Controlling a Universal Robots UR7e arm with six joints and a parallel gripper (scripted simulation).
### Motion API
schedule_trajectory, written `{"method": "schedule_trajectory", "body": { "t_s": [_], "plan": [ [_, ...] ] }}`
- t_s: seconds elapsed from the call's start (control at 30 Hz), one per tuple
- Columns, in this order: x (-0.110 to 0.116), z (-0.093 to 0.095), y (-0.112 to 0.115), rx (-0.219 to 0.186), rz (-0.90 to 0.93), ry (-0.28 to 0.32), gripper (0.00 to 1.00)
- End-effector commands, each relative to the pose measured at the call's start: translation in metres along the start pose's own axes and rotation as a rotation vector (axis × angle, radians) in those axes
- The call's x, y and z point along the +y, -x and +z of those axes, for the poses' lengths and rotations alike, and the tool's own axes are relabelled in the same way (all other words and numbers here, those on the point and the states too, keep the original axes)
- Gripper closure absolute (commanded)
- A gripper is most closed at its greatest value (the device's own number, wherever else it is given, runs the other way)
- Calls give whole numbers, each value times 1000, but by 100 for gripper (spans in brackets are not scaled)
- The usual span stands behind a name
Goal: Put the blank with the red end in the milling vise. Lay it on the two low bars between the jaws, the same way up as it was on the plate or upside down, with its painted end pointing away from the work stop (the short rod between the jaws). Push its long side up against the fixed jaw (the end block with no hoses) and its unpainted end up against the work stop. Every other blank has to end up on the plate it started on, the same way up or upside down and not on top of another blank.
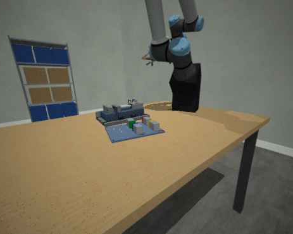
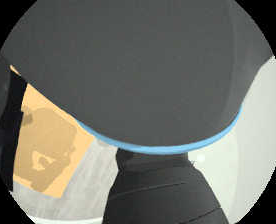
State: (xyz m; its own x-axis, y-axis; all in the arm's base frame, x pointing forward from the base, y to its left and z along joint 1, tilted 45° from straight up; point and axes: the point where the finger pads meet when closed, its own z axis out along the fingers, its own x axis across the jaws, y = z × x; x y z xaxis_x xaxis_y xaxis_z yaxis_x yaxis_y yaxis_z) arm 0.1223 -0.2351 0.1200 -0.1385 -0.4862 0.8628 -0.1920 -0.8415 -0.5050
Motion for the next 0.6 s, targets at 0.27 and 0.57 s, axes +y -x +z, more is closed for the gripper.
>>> {"method": "schedule_trajectory", "body": {
  "t_s": [0.27, 0.57],
  "plan": [
    [-35, 10, -6, -23, 198, 116, 0],
    [-35, 10, -6, -23, 198, 116, 0]
  ]
}}
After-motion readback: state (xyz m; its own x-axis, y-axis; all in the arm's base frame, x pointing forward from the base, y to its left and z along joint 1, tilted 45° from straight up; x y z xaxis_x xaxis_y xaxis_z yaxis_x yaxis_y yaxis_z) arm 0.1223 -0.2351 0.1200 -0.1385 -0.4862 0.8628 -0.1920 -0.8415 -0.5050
